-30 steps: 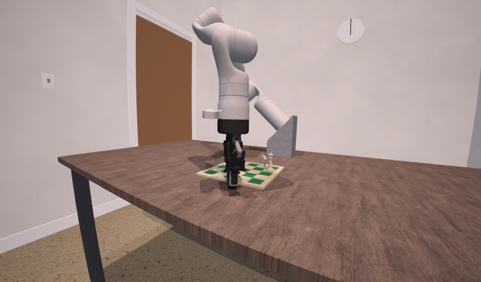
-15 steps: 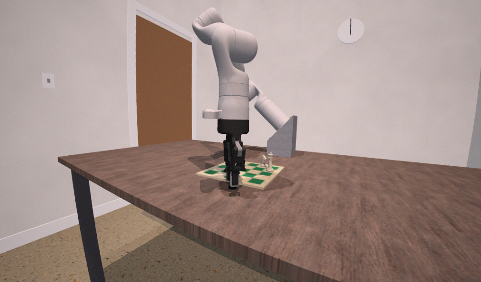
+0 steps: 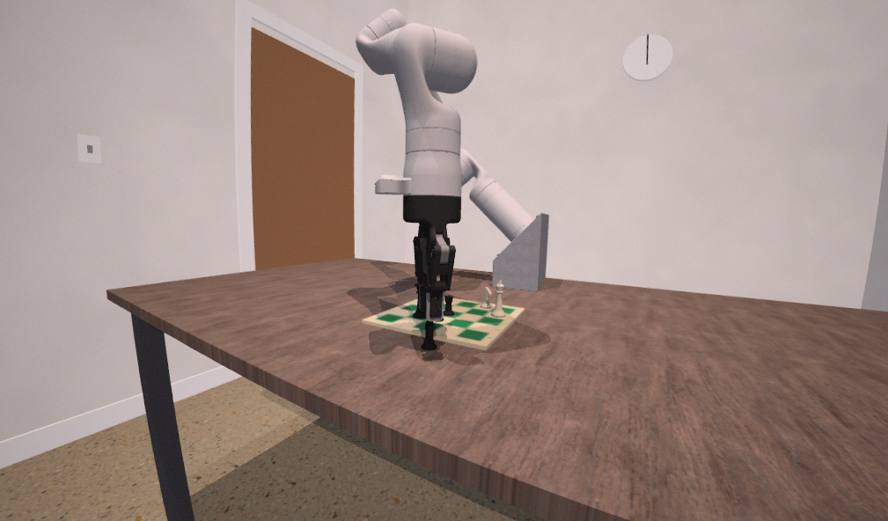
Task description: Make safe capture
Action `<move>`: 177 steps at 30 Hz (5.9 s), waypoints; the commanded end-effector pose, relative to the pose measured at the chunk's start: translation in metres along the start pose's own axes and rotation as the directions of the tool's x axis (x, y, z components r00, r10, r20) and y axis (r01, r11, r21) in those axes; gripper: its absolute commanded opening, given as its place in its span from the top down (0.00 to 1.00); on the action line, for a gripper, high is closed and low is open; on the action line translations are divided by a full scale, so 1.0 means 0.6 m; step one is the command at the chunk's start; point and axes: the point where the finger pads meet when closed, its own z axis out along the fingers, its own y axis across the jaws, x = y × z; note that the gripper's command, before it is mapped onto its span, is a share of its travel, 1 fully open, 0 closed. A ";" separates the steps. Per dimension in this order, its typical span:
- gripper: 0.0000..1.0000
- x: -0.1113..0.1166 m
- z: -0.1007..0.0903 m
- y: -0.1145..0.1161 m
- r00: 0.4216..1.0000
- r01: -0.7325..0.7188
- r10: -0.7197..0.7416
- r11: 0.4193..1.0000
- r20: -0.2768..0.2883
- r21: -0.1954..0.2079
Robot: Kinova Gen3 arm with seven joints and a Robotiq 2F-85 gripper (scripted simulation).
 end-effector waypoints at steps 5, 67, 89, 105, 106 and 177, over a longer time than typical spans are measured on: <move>0.61 0.005 -0.056 -0.008 1.000 -0.002 0.002 1.000 -0.007 0.019; 0.00 -0.048 -0.110 0.006 0.975 -0.223 0.223 0.975 0.001 0.020; 0.00 -0.144 -0.125 0.055 0.729 -0.685 0.685 0.728 0.012 0.012; 0.00 -0.208 -0.134 0.113 0.301 -0.954 0.954 0.301 0.014 0.006; 0.00 -0.208 -0.134 0.113 0.301 -0.954 0.954 0.301 0.014 0.006; 0.59 -0.244 -0.140 0.162 -0.111 -0.994 0.994 -0.111 0.020 0.006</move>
